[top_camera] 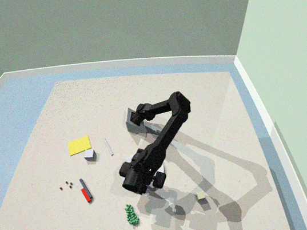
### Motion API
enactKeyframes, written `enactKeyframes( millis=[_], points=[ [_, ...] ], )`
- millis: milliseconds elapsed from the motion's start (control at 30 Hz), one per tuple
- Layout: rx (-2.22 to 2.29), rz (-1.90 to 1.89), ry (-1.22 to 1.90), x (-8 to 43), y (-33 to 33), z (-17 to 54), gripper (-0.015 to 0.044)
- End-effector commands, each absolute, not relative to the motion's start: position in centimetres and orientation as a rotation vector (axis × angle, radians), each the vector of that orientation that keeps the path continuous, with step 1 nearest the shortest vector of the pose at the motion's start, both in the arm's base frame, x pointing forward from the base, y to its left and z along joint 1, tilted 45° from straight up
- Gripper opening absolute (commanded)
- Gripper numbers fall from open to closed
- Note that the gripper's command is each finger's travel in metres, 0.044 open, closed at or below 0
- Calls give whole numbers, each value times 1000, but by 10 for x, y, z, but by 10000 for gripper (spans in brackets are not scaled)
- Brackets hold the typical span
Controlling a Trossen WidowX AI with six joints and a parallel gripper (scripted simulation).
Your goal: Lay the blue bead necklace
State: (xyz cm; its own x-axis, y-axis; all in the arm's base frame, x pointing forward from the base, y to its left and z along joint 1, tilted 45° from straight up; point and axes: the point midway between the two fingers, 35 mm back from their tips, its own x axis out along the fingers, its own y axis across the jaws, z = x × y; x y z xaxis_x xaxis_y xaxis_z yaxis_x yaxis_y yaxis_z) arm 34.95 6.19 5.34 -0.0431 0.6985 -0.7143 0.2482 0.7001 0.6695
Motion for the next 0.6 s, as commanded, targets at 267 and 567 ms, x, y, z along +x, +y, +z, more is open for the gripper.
enactKeyframes(
  millis=[267, 567],
  points=[
    [784, 434, 1615, 350, 63, 53, 184],
    [792, 435, 1621, 348, 61, 56, 420]
  ],
)
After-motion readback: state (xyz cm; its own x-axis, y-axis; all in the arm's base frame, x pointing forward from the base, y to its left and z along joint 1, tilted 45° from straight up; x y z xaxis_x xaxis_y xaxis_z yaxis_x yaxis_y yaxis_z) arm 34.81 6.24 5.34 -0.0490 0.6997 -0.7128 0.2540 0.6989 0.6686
